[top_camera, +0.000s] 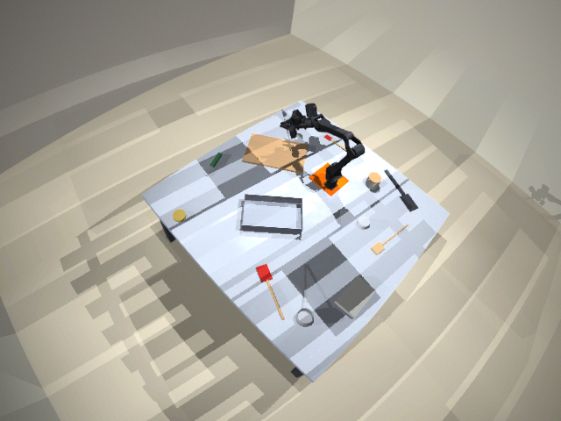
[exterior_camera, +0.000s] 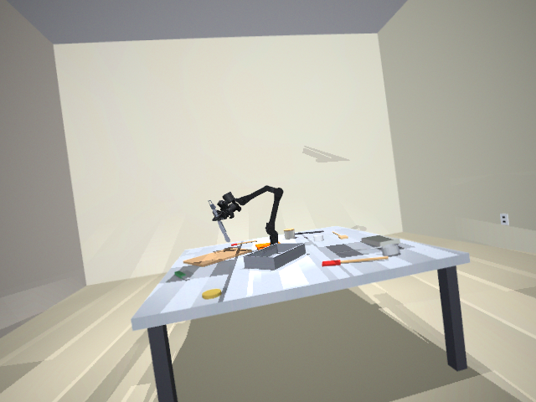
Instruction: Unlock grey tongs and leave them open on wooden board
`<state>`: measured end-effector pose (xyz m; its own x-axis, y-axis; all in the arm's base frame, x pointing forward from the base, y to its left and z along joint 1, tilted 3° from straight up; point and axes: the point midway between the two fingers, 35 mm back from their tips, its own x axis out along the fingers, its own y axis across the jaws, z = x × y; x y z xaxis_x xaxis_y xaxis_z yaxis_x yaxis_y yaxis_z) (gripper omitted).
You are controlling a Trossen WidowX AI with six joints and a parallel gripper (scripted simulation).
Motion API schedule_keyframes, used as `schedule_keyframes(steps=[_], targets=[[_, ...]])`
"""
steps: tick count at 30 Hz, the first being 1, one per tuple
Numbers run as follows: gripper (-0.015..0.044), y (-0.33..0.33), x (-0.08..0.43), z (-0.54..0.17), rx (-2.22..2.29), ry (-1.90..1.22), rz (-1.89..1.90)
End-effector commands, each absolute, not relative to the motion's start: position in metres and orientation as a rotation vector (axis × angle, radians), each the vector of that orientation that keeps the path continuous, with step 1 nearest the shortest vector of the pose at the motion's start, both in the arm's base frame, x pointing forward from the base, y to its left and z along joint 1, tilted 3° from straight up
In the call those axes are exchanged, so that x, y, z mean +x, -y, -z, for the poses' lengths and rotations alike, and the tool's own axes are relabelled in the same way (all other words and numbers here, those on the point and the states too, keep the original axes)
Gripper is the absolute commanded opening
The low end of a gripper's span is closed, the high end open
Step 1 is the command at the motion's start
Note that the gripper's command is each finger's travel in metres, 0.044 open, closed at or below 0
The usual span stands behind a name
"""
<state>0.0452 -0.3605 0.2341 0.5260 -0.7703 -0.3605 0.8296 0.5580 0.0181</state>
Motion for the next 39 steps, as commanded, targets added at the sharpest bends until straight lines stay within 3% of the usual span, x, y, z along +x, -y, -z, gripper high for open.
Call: schedule_keyframes(steps=[1, 39], targets=[[-0.0150, 0.363, 0.046, -0.235, 0.211, -0.337, 0.965], [-0.0150, 0.402, 0.056, -0.204, 0.554, -0.777, 0.937]])
